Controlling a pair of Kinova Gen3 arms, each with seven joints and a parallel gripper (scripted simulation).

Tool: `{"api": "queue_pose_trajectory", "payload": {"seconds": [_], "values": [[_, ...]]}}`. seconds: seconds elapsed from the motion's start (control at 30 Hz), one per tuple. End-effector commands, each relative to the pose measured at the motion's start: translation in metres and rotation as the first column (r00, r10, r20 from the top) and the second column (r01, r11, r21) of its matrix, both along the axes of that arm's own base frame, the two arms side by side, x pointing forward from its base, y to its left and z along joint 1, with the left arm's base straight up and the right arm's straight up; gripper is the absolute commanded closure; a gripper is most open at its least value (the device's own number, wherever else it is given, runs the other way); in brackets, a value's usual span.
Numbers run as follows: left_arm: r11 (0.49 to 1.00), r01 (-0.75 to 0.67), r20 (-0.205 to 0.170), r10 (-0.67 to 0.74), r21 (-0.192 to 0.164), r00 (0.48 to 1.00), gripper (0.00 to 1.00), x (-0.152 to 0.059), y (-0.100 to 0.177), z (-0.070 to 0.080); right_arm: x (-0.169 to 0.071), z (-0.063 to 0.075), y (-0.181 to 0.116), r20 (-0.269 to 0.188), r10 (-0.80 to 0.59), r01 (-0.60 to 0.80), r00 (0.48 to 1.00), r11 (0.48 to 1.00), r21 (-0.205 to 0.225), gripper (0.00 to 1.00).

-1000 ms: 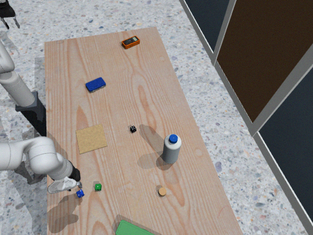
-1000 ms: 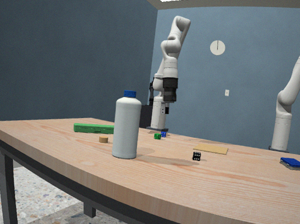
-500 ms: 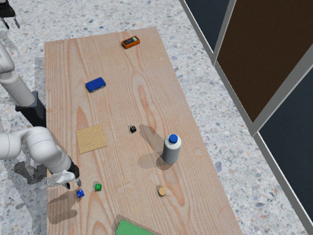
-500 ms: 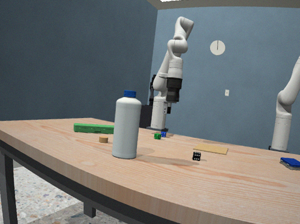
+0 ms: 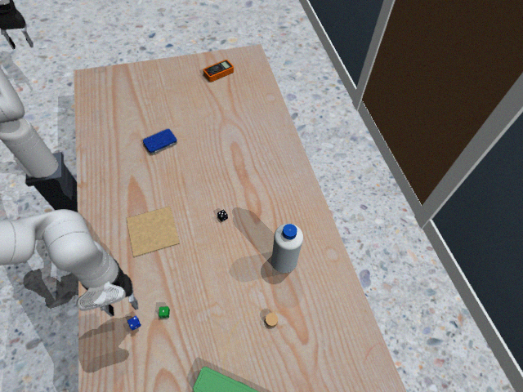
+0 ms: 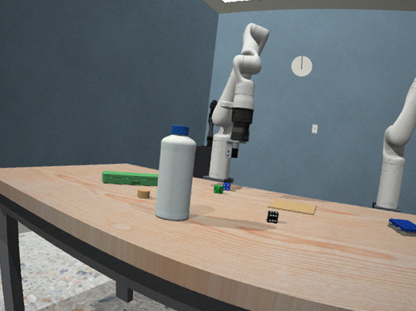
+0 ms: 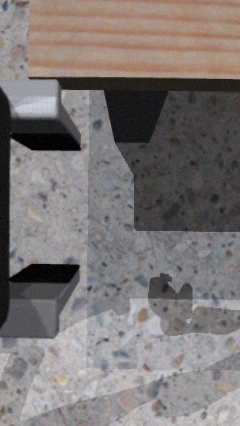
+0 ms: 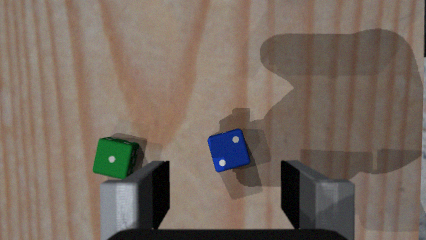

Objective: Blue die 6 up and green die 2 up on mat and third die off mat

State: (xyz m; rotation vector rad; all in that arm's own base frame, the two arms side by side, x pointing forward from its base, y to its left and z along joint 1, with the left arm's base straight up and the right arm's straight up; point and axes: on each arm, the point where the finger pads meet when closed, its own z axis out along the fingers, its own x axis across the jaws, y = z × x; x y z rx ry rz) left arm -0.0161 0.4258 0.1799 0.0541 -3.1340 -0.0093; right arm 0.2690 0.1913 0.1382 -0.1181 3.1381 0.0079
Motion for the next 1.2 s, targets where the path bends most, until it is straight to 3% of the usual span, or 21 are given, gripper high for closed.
{"api": "queue_pose_trajectory", "payload": {"seconds": [0.0,0.13,0.2,0.3,0.33,0.37,1.17], "values": [[1.0,0.002,0.007,-0.002,-0.006,1.0,0.0,0.002,-0.001,0.0,0.0,0.0,0.0,-0.001,-0.001,0.001,1.0,1.0,-0.005,0.0],[1.0,0.002,0.007,-0.002,-0.006,1.0,0.0,0.002,-0.001,0.0,-0.002,-0.021,-0.004,-0.001,0.046,-0.046,0.999,0.999,-0.004,0.0],[1.0,0.002,0.007,-0.002,-0.006,1.0,0.0,0.002,-0.001,0.0,-0.002,-0.021,-0.004,-0.001,0.046,-0.046,0.999,0.999,-0.004,0.0],[1.0,0.002,0.007,-0.002,-0.006,1.0,0.0,0.002,-0.001,0.0,-0.004,-0.035,-0.007,-0.001,0.074,-0.074,0.997,0.997,-0.005,0.0],[1.0,0.002,0.007,-0.002,-0.006,1.0,0.0,0.002,-0.001,0.0,-0.004,-0.035,-0.007,-0.001,0.075,-0.075,0.997,0.997,-0.005,0.0],[1.0,0.002,0.007,-0.002,-0.006,1.0,0.0,0.002,-0.001,0.0,-0.004,-0.035,-0.007,-0.001,0.075,-0.075,0.997,0.997,-0.005,0.21],[1.0,0.002,0.007,-0.002,-0.006,1.0,0.0,0.002,-0.001,0.0,-0.004,-0.035,-0.007,-0.001,0.075,-0.075,0.997,0.997,-0.005,0.21]]}}
